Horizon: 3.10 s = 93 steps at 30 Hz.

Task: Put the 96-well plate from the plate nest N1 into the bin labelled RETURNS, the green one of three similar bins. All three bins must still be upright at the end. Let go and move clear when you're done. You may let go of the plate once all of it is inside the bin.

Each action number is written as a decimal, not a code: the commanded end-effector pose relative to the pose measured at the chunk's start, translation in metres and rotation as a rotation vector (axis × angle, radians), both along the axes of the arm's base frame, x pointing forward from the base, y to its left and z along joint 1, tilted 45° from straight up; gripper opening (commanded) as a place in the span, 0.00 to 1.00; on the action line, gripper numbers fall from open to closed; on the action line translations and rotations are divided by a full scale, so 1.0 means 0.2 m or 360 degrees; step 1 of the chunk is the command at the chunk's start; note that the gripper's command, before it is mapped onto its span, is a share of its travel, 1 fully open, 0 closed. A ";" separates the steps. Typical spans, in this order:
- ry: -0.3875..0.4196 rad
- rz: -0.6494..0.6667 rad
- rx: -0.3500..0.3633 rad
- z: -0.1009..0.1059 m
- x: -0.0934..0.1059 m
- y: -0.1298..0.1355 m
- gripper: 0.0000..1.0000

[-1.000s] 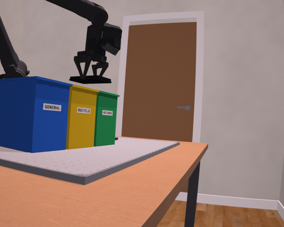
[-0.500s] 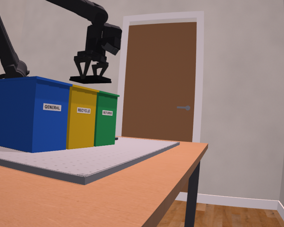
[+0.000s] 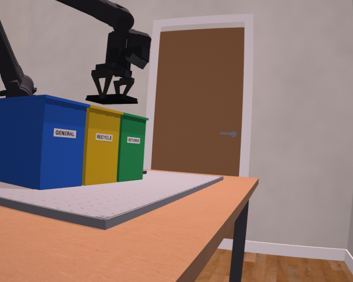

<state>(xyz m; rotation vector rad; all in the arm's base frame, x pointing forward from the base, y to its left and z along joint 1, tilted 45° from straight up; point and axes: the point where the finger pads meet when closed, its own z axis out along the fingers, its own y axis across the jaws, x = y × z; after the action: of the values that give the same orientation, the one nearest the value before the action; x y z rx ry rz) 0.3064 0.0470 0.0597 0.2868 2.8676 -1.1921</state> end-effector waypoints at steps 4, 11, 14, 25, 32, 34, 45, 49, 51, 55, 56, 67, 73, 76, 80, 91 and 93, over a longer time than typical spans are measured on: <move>0.0005 0.0015 -0.0003 -0.01 -0.02 0.03 0.00; 0.0004 0.0005 0.0003 -0.03 0.00 0.00 0.00; 0.0015 -0.0007 -0.0004 -0.05 0.00 -0.04 0.00; 0.0015 -0.0007 -0.0004 -0.10 0.00 -0.10 0.00; 0.0001 -0.0007 0.0003 -0.12 0.00 -0.13 0.00; -0.0032 0.0005 0.0017 -0.09 0.04 -0.08 0.00; -0.0032 0.0005 0.0016 -0.09 0.04 -0.08 0.00; -0.0032 0.0005 0.0016 -0.09 0.04 -0.08 0.00; -0.0032 0.0005 0.0016 -0.09 0.04 -0.08 0.00; -0.0032 0.0005 0.0016 -0.09 0.04 -0.08 0.00; -0.0032 0.0005 0.0016 -0.09 0.04 -0.08 0.00; -0.0032 0.0005 0.0016 -0.09 0.05 -0.08 0.00; -0.0032 0.0005 0.0016 -0.09 0.05 -0.08 0.00; -0.0044 -0.0008 0.0025 -0.09 0.09 -0.09 0.00; -0.0049 -0.0009 0.0026 -0.09 0.10 -0.09 0.00; 0.0008 -0.0008 0.0000 -0.14 0.01 -0.15 0.00; 0.0010 -0.0007 -0.0001 -0.15 0.00 -0.15 0.00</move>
<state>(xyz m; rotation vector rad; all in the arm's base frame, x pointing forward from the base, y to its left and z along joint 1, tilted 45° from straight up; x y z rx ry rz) 0.3084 0.0238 0.0357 0.2879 2.8661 -1.1856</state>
